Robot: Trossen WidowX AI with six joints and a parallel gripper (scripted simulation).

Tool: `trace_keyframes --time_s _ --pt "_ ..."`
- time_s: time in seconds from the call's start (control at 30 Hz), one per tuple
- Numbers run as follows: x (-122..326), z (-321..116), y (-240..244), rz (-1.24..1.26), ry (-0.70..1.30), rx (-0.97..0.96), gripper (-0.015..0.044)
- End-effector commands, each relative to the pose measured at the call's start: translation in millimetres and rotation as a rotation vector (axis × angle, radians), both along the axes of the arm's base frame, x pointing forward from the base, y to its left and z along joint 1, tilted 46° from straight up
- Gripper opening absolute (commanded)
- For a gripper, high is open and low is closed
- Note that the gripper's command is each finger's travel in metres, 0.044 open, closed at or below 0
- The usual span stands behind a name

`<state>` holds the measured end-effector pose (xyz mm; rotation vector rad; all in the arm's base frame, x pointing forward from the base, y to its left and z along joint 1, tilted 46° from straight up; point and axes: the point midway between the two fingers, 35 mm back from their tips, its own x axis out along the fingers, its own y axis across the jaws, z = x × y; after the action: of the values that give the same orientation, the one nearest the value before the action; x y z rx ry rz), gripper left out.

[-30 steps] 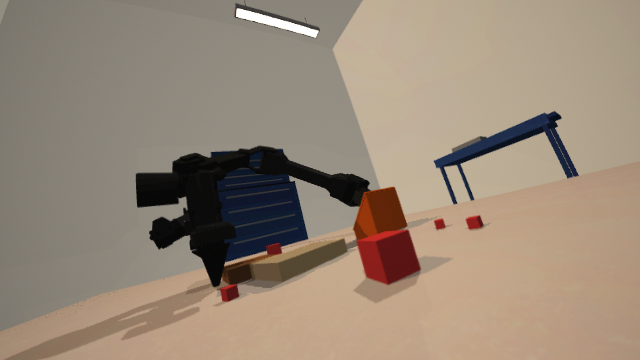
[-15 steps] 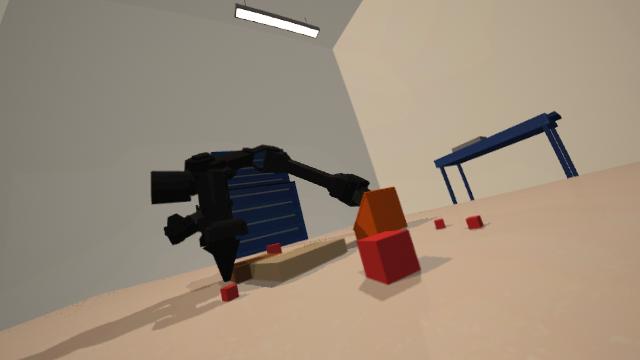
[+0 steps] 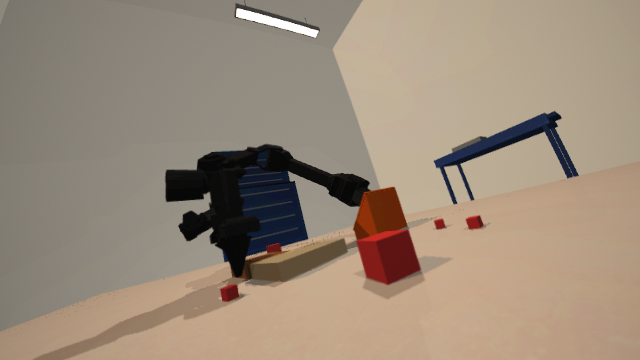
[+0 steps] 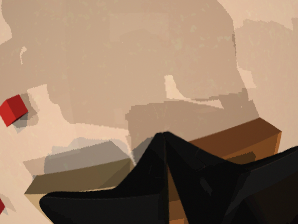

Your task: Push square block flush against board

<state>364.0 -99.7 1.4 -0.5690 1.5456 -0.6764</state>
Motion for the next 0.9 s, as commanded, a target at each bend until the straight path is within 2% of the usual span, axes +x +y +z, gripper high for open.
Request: trace_keyframes --time_s 0.0,0.87 --pt "-9.1 1.4 -2.0 -0.007 0.002 -0.004 0.0" --pt "22.9 -0.4 -4.5 -0.007 0.0 -0.004 0.0"
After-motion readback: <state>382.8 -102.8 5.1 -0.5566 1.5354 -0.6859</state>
